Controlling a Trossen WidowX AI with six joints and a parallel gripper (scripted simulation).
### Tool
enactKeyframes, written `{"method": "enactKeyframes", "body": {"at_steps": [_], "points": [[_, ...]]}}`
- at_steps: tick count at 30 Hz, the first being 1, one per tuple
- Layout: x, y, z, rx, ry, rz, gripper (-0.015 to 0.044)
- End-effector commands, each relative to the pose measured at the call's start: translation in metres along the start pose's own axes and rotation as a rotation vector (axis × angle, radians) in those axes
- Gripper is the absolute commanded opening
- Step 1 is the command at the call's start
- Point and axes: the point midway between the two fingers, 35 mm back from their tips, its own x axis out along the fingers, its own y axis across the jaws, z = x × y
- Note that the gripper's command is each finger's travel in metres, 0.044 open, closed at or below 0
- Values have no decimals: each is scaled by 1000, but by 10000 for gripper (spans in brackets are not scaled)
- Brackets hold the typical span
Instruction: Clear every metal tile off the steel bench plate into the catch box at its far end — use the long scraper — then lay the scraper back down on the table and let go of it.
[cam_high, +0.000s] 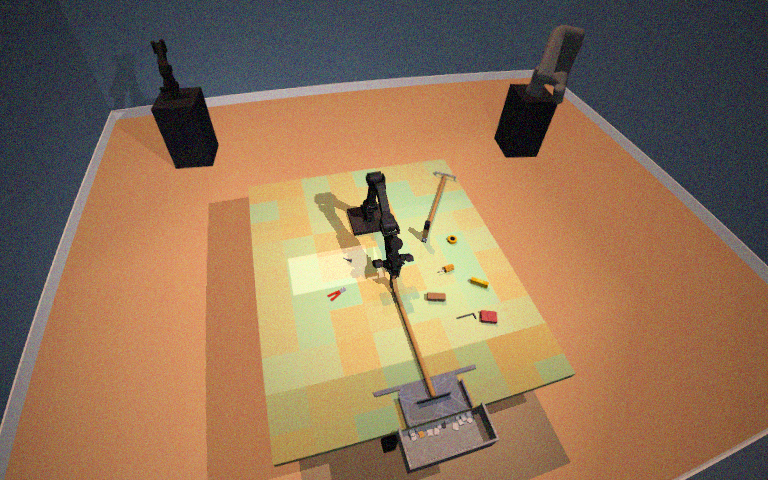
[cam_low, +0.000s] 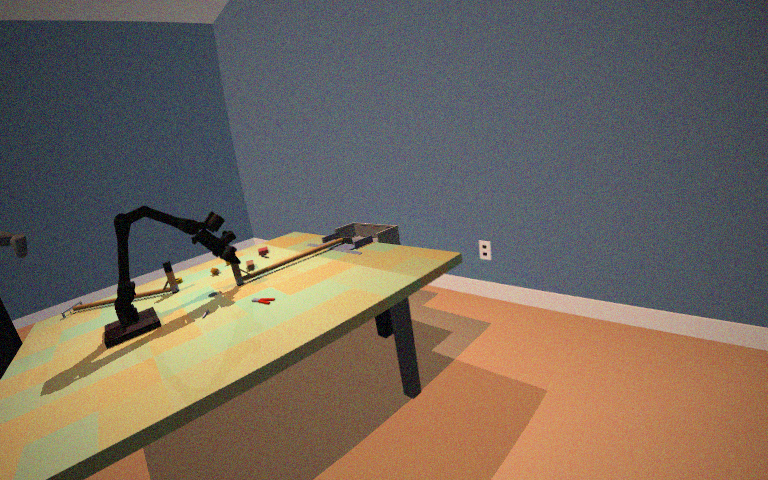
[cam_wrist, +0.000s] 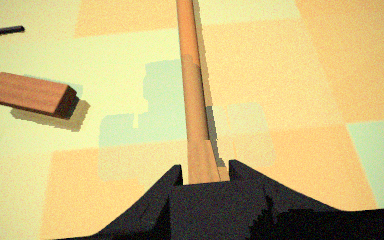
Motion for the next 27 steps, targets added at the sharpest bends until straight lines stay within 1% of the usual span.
{"method": "enactKeyframes", "body": {"at_steps": [1,27], "points": [[0,0,12,4,-21,-2,0],[17,0,35,4,-23,-2,0]]}}
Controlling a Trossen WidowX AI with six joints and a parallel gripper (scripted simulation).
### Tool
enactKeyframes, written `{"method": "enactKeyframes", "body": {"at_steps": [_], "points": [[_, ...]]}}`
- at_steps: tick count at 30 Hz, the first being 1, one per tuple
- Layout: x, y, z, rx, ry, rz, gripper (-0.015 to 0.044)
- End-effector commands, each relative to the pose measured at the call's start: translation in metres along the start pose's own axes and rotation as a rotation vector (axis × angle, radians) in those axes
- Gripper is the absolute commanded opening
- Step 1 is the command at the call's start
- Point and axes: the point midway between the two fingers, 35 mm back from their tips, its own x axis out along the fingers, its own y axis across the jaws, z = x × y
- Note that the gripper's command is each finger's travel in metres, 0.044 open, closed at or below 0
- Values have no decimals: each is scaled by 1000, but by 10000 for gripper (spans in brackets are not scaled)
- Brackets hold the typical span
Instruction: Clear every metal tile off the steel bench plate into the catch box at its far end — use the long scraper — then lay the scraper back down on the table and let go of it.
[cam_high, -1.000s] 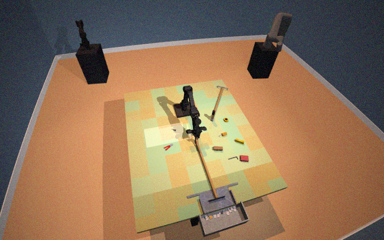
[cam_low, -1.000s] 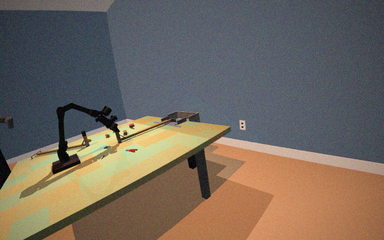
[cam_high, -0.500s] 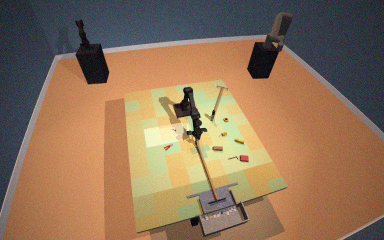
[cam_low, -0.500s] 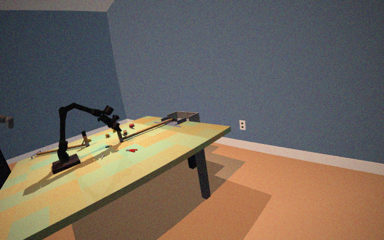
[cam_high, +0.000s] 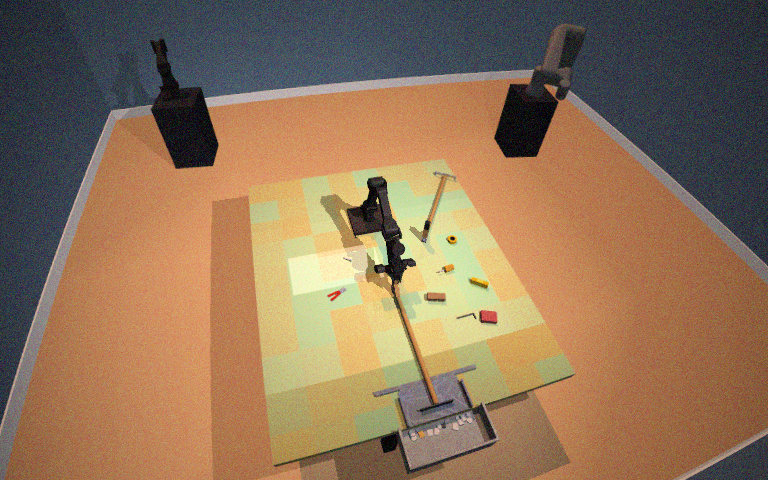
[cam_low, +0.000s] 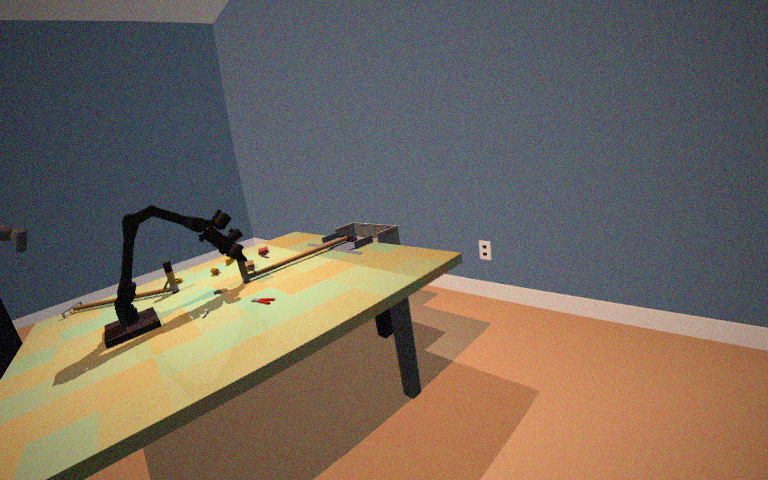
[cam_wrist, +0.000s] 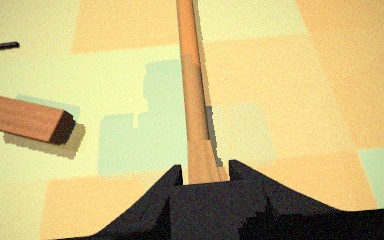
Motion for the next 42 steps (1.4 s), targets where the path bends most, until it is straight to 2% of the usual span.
{"method": "enactKeyframes", "body": {"at_steps": [1,36,42], "points": [[0,0,12,4,-21,-2,0],[25,0,39,4,-24,-2,0],[24,1,31,0,-9,0,0]]}}
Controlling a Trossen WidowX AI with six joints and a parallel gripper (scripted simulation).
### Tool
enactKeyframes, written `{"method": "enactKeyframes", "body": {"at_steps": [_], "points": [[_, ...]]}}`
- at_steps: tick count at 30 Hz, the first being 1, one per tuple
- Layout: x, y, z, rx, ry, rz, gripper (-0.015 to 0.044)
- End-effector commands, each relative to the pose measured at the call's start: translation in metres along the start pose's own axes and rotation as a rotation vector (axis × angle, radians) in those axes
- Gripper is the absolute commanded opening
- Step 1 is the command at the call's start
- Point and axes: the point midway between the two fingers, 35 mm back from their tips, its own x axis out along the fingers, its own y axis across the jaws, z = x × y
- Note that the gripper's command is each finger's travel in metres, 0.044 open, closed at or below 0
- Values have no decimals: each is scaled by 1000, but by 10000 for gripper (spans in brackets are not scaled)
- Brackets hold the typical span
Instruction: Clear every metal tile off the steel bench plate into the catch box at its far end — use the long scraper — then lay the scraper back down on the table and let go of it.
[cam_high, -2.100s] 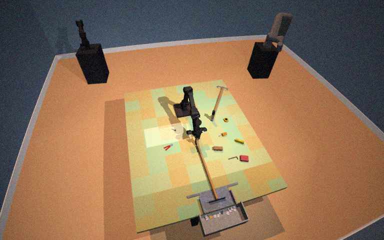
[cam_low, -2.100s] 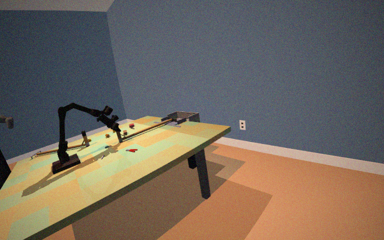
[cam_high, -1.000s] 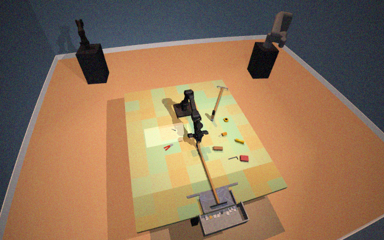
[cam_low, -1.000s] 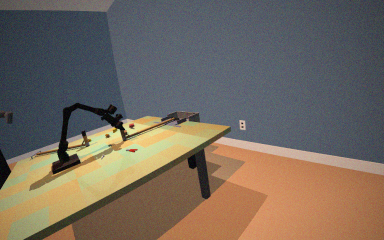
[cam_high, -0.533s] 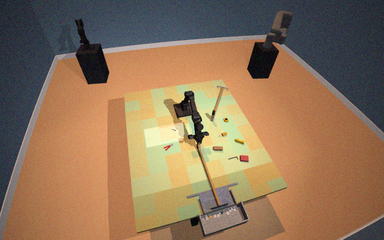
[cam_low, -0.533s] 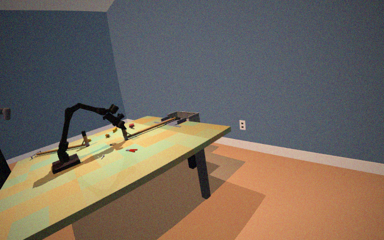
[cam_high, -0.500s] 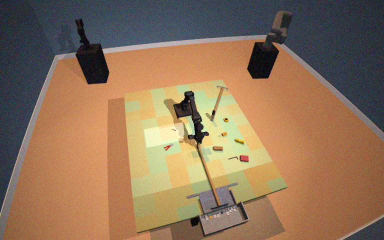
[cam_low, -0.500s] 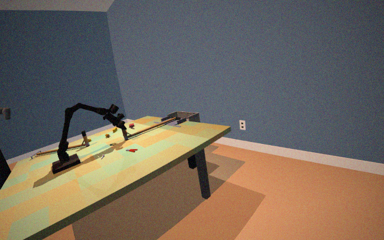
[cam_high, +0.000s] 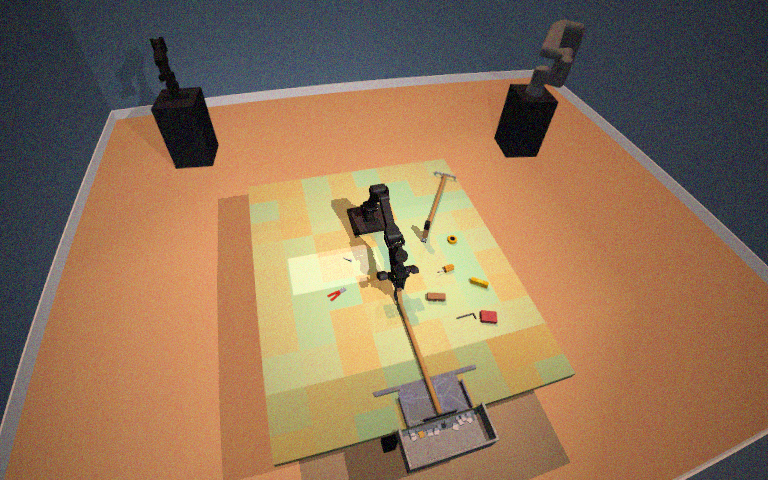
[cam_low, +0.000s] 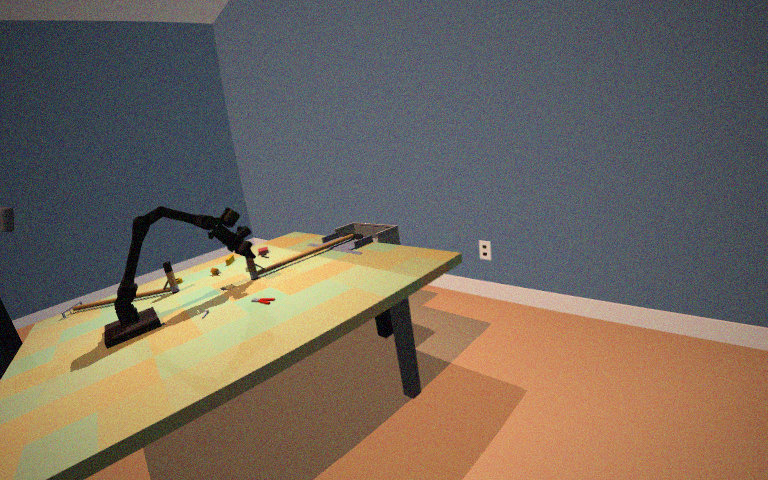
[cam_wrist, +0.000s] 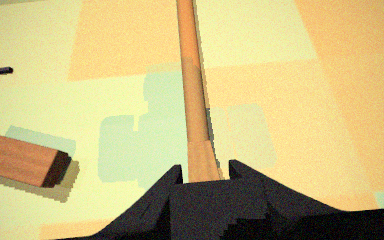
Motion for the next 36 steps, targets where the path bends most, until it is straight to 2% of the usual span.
{"method": "enactKeyframes", "body": {"at_steps": [1,36], "points": [[0,0,-1,0,1,0,0],[-16,0,-9,1,-5,-1,0]]}}
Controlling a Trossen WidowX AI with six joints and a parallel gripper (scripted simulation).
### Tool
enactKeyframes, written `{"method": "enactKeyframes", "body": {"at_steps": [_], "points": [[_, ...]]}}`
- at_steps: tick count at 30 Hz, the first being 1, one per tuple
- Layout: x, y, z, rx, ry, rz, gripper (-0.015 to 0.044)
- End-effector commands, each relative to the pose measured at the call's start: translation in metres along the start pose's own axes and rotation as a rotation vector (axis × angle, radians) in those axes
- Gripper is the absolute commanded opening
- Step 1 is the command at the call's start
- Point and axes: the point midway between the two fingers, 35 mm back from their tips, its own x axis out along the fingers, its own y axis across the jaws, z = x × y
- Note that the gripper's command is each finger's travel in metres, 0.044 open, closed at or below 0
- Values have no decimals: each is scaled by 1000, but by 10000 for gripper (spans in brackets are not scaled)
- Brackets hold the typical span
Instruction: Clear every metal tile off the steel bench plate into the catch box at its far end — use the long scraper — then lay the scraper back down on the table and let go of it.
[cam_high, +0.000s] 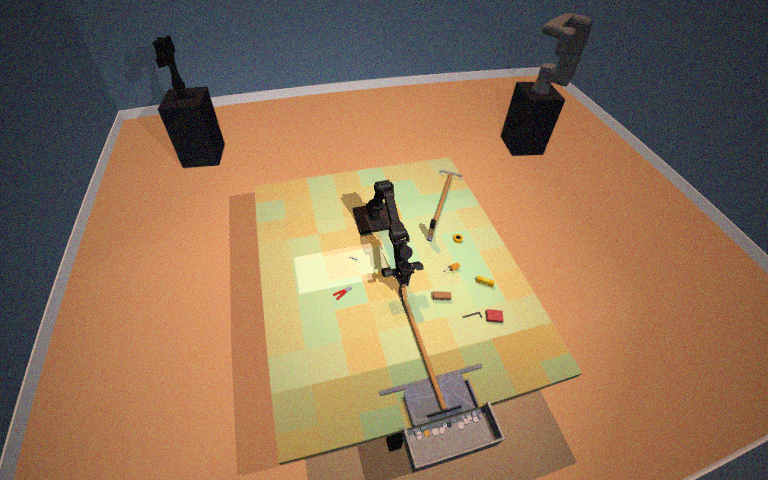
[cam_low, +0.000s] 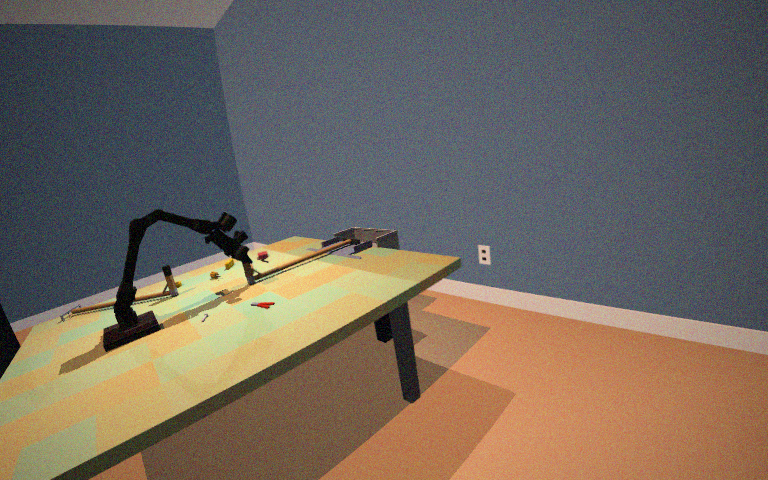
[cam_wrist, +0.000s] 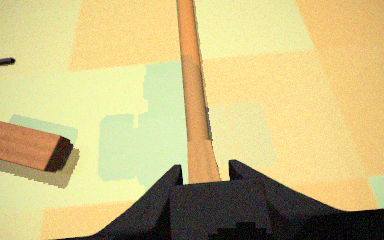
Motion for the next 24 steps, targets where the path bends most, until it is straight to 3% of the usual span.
{"method": "enactKeyframes", "body": {"at_steps": [1,24], "points": [[-8,0,1,1,-12,-1,0],[-27,0,-13,2,-13,-1,0]]}}
